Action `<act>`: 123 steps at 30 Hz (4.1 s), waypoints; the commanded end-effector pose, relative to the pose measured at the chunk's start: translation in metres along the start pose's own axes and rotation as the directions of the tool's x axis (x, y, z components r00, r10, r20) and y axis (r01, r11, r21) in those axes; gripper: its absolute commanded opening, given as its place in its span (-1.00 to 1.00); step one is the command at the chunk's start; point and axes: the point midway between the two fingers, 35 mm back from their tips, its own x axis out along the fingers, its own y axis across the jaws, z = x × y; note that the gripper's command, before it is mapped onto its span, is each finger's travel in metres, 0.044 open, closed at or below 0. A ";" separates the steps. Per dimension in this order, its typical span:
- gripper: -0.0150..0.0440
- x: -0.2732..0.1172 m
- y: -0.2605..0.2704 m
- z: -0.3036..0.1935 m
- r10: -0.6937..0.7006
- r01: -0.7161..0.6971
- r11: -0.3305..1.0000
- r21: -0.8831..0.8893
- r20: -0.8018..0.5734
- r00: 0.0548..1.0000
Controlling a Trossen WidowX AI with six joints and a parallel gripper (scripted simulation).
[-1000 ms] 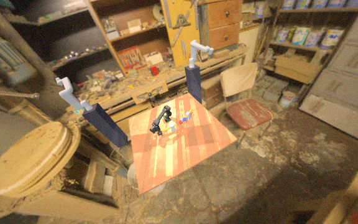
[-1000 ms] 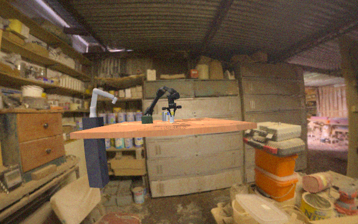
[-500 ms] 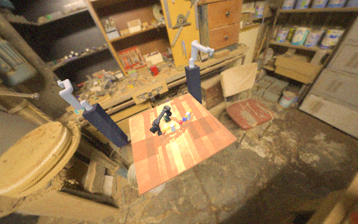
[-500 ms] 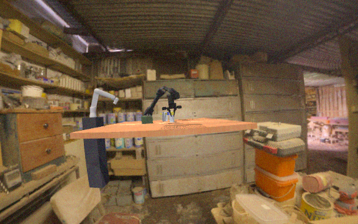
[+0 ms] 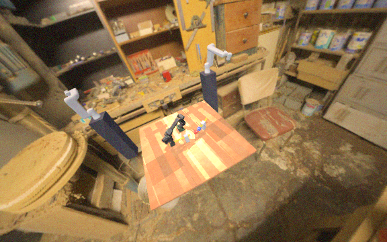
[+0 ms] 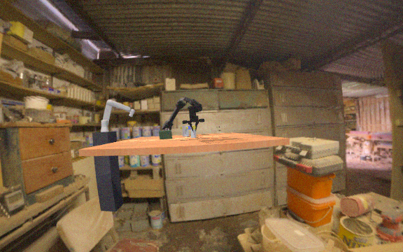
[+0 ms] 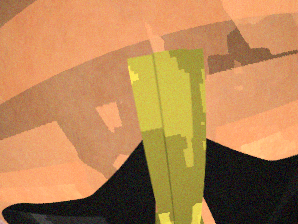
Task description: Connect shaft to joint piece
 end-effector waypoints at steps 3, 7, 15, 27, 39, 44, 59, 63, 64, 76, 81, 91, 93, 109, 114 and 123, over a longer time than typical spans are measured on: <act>-0.26 0.000 0.000 0.000 0.000 0.000 1.000 0.000 0.000 1.000; -0.26 0.000 0.000 0.000 0.000 0.000 1.000 0.000 0.000 1.000; -0.26 0.000 0.000 0.000 0.000 0.000 1.000 0.000 0.000 1.000; -0.26 0.001 0.000 -0.001 -0.030 0.030 1.000 0.004 -0.002 1.000; -0.49 0.000 0.000 -0.001 -0.031 0.031 1.000 0.000 0.000 1.000; -0.49 0.000 0.000 -0.002 -0.034 0.034 0.999 0.001 0.000 0.999; -0.49 0.001 0.000 -0.023 -0.052 0.052 0.999 0.004 -0.004 0.999; -0.49 0.001 0.000 -0.030 -0.053 0.054 0.999 0.004 -0.005 0.999; -0.49 0.001 0.000 -0.031 -0.054 0.054 0.999 0.004 -0.005 0.999; -0.49 0.001 0.001 -0.049 -0.055 0.055 0.998 0.005 -0.006 0.998; -0.49 0.001 0.001 -0.057 -0.055 0.055 0.998 0.005 -0.007 0.998; -0.49 0.001 0.001 -0.072 -0.055 0.055 0.998 0.005 -0.008 0.998; -0.49 0.001 0.001 -0.075 -0.055 0.055 0.998 0.005 -0.008 0.998; -0.49 0.001 0.001 -0.100 -0.056 0.056 0.998 0.005 -0.010 0.998; -0.49 0.001 0.001 -0.107 -0.056 0.056 0.998 0.005 -0.011 0.998; -0.49 0.001 0.001 -0.103 -0.059 0.059 0.998 0.003 -0.003 0.998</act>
